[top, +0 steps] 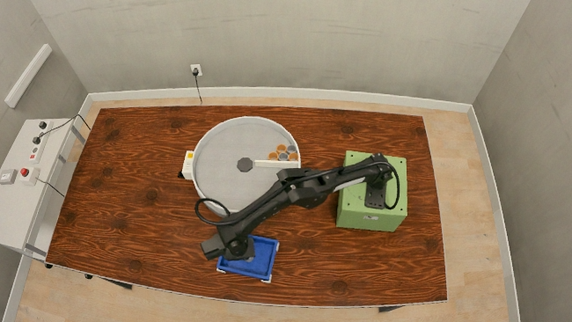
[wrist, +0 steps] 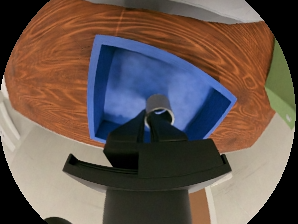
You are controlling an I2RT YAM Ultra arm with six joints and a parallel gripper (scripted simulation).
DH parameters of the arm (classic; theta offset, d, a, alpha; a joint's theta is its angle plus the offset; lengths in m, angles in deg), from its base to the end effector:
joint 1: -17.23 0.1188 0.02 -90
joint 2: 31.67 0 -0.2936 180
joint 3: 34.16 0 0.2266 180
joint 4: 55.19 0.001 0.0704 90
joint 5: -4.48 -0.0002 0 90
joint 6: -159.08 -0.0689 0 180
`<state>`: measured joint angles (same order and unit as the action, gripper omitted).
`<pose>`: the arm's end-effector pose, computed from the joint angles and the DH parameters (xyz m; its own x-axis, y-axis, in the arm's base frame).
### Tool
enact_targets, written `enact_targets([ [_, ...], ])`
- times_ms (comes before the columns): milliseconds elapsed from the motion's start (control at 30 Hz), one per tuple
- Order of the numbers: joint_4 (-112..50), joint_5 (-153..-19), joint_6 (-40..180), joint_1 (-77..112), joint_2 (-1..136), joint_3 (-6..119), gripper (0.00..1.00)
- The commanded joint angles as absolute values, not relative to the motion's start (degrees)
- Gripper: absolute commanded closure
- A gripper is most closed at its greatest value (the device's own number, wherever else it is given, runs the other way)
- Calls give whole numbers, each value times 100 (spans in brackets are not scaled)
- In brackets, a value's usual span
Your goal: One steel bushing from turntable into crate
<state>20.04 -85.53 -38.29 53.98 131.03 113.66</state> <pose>0.4151 0.3112 0.0086 -0.3318 0.9433 -0.0007 0.9433 0.3318 -0.0018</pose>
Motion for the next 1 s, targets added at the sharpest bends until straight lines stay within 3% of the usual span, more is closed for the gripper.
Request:
enact_targets([
  [0,2018,-8584,-3792,5374,12895,11361,100],
  [967,1891,-8586,-3806,5391,12869,11234,100],
])
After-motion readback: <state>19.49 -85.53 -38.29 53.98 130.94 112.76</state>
